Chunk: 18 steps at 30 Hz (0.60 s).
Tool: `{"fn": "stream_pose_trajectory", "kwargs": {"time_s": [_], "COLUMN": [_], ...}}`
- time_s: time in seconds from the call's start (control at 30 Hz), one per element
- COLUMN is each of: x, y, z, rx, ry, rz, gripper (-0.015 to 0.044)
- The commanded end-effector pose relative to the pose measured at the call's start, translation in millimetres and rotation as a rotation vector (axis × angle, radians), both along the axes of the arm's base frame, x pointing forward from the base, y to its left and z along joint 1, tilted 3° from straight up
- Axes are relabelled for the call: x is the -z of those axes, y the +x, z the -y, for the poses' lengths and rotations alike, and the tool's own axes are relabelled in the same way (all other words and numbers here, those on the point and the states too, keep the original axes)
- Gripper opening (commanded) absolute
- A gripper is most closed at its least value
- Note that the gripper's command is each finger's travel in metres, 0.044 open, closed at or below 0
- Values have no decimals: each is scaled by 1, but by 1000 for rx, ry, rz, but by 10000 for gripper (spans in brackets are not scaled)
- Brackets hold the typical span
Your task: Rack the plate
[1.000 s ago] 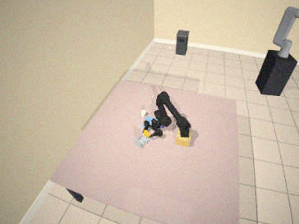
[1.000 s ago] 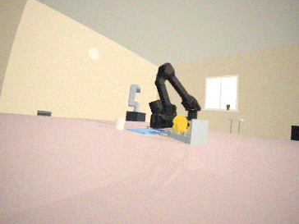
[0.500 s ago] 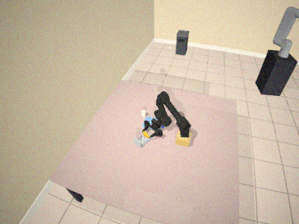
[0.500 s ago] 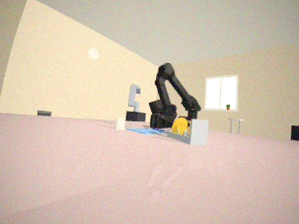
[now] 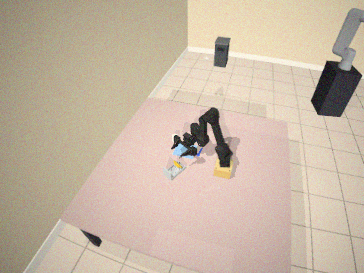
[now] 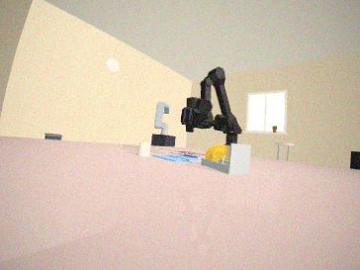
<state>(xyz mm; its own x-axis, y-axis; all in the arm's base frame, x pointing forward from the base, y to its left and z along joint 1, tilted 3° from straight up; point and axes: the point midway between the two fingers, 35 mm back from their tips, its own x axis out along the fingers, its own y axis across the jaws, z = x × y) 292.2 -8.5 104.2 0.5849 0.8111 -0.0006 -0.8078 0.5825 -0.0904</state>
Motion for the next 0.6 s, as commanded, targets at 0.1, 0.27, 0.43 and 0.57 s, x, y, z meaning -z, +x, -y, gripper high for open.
{"fn": "stream_pose_trajectory", "kwargs": {"time_s": [0.1,0.27,0.43,0.57], "x": [-14,-17,-20,-21], "y": [2,30,55,71], "z": [1,16,31,42], "rx": [8,112,218,302], "ry": [15,67,107,126], "rz": [-15,-105,-207,-294], "gripper": [400,400,400,400]}}
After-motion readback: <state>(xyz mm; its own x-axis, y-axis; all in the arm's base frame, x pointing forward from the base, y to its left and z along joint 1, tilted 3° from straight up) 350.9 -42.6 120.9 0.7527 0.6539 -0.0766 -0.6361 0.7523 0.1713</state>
